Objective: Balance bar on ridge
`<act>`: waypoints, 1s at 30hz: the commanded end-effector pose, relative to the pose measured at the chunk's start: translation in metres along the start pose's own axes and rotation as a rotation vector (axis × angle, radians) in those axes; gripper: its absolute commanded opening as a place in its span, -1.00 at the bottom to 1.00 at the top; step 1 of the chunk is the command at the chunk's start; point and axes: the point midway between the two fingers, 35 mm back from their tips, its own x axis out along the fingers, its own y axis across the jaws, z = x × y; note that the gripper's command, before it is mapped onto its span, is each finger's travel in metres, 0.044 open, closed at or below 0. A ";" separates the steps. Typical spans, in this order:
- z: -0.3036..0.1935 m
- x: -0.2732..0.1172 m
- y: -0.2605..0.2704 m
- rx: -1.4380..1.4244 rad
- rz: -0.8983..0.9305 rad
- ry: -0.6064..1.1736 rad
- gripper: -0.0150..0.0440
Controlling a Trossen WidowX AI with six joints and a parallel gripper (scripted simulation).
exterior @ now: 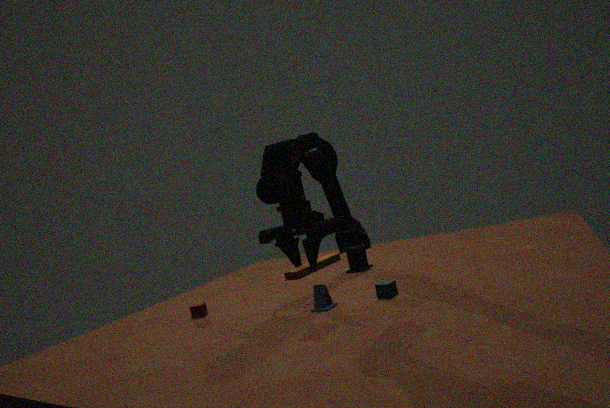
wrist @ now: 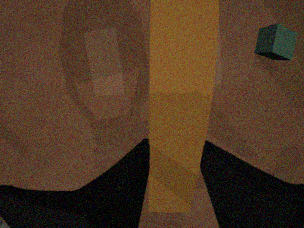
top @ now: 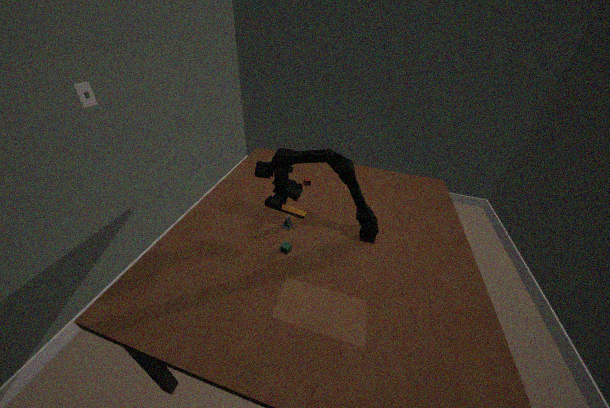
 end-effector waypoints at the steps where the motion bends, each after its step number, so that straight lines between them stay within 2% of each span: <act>1: 0.000 0.005 -0.001 -0.005 -0.004 0.002 -0.49; 15: 0.001 0.027 -0.002 -0.006 -0.004 0.002 -0.49; 30: 0.001 0.028 -0.002 -0.006 -0.004 0.002 -0.49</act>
